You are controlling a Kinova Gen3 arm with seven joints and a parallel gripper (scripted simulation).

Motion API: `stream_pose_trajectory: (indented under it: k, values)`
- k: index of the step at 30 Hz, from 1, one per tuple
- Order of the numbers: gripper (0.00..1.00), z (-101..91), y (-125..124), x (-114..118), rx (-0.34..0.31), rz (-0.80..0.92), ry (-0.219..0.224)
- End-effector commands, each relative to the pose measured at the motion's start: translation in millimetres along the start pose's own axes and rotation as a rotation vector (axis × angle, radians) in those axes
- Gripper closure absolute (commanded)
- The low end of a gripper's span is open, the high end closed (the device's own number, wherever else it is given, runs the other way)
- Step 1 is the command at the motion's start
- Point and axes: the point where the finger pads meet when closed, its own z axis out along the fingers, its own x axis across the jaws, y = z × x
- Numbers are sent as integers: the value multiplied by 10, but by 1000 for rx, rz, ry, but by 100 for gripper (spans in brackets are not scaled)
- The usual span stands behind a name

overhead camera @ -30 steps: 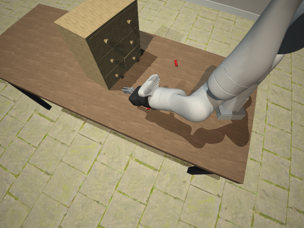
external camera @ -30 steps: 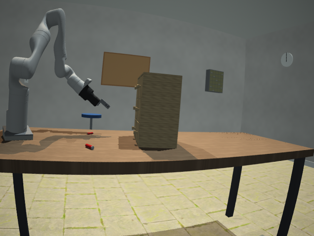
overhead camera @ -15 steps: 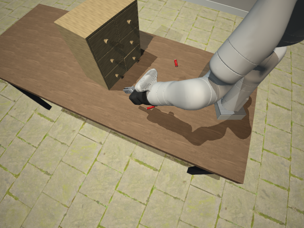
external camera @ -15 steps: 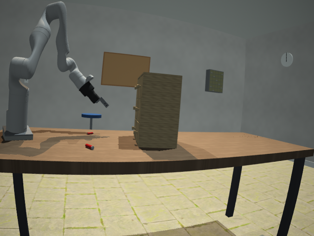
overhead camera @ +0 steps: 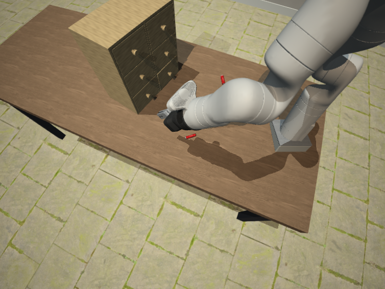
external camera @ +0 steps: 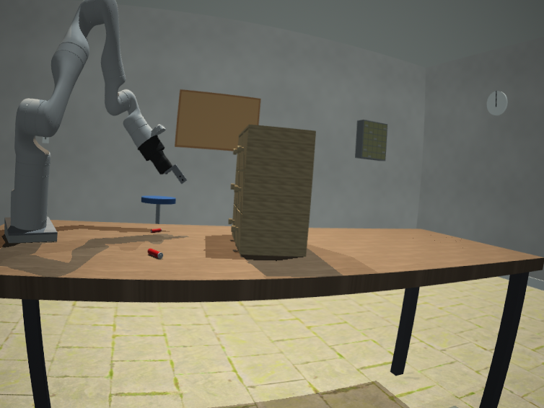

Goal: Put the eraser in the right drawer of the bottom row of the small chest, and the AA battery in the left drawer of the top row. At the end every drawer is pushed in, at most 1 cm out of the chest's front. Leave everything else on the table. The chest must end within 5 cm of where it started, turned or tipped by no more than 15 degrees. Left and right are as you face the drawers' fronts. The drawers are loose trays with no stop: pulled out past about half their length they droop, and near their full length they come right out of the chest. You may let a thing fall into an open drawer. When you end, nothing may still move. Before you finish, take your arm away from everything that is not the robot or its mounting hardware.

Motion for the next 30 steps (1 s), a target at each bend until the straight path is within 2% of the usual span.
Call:
stream_pose_trajectory:
  k: [1, 3, 30]
  values:
    - [100, -30, -69, -1, -17, 20, -6]
    - [100, -30, -69, -1, -17, 20, -6]
    - [100, -199, -82, 0, -211, 19, -8]
